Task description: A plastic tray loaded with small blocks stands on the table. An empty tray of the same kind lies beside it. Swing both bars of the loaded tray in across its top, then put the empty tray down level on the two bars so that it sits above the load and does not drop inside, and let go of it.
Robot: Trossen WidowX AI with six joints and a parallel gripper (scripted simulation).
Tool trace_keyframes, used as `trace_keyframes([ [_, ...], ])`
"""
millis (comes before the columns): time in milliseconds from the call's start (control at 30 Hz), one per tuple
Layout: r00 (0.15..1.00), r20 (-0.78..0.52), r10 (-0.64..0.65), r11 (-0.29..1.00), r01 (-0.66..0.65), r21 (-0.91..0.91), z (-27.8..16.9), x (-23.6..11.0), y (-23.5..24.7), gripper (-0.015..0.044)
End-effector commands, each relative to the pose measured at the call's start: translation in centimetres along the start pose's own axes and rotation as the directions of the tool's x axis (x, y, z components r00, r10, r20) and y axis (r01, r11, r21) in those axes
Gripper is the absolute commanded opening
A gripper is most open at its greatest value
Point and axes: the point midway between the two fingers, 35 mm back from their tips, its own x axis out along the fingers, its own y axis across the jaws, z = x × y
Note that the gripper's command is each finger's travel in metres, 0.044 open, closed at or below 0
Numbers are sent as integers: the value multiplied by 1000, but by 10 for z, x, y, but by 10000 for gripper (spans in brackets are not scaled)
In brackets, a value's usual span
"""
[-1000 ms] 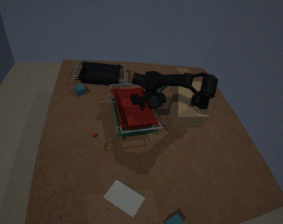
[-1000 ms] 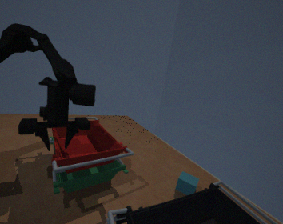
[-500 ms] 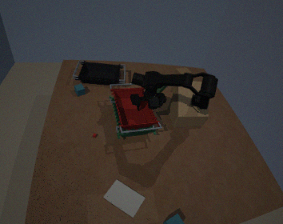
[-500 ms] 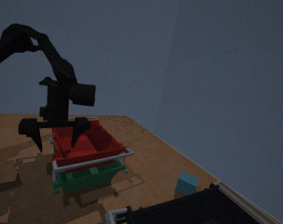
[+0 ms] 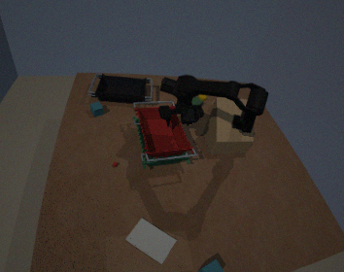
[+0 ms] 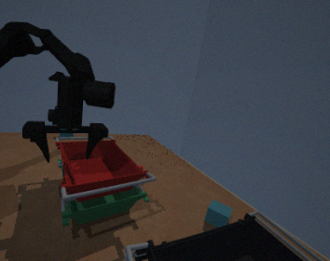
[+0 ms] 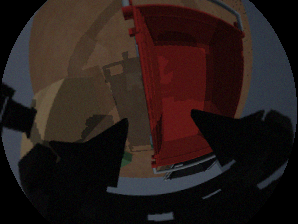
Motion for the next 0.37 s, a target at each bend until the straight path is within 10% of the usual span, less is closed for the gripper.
trace_keyframes([
  [0, 1000, -7, -4, 1000, 4, -6, 0, -33, -1, 440],
  [333, 1000, -4, -7, 1000, 7, -2, 2, -63, 8, 440],
])
